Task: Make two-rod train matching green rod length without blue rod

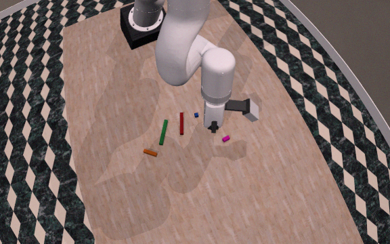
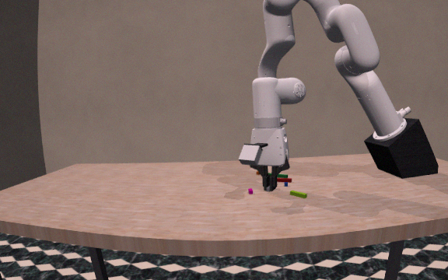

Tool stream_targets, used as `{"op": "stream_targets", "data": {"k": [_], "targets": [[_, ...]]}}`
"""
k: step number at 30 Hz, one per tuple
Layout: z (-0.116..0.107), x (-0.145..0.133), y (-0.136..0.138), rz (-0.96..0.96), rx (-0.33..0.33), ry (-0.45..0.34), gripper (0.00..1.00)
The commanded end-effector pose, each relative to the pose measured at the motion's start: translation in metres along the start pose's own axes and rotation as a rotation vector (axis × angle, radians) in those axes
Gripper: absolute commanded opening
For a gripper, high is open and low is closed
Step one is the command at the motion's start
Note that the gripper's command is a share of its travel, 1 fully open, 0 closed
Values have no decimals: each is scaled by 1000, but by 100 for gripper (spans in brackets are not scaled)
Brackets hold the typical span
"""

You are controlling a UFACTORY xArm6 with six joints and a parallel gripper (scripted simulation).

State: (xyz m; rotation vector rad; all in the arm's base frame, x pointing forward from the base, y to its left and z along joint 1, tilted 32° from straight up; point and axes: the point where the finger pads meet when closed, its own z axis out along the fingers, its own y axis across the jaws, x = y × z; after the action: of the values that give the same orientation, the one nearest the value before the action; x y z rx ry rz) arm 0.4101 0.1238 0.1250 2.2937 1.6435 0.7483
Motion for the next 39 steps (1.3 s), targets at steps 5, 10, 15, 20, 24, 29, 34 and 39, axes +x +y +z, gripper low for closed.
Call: {"op": "stream_targets", "data": {"k": [5,10,15,20,24,29,34,39], "targets": [[-1,1,1,0,-2,2,4],[-1,1,1,0,-2,2,12],[-1,1,1,0,-2,2,16],[-1,1,1,0,-2,2,24],[-1,1,1,0,-2,2,24],[-1,1,1,0,-2,2,24],[-2,1,1,0,-2,1,24],[-7,1,1,0,-2,1,24]]}}
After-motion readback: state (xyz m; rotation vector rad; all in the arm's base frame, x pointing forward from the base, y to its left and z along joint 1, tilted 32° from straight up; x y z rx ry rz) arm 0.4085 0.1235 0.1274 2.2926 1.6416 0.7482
